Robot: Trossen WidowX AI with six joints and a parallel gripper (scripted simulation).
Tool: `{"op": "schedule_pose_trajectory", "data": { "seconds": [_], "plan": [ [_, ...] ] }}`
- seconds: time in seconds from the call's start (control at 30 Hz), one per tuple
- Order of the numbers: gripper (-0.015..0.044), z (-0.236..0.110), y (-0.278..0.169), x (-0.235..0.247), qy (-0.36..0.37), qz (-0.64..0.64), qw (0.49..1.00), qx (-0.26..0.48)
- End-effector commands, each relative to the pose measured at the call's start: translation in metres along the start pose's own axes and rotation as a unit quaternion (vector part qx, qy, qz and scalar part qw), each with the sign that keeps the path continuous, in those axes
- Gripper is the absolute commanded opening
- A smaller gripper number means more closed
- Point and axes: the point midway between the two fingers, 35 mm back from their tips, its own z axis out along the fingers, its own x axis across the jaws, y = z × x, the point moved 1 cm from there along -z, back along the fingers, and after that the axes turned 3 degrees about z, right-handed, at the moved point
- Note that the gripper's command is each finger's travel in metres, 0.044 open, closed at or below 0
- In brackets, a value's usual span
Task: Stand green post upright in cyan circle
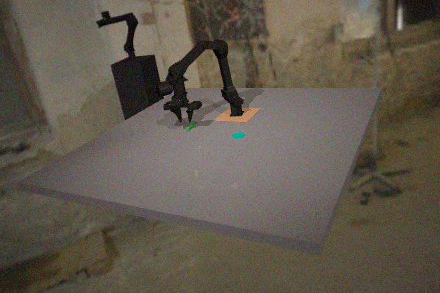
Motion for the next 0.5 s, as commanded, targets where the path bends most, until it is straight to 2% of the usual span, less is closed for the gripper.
{"op": "schedule_pose_trajectory", "data": {
  "seconds": [0.0, 0.13, 0.4, 0.47],
  "plan": [
    [0.0233, 0.0334, -0.0056, 0.0038, 0.002, -0.002, 1.0, 0.005],
    [0.0233, 0.0396, -0.0068, 0.0047, 0.002, -0.002, 1.0, 0.005],
    [0.0023, 0.0396, -0.0068, 0.0047, 0.002, -0.002, 1.0, 0.005],
    [0.0023, 0.0396, -0.0068, 0.0047, 0.002, -0.002, 1.0, 0.005]
  ]
}}
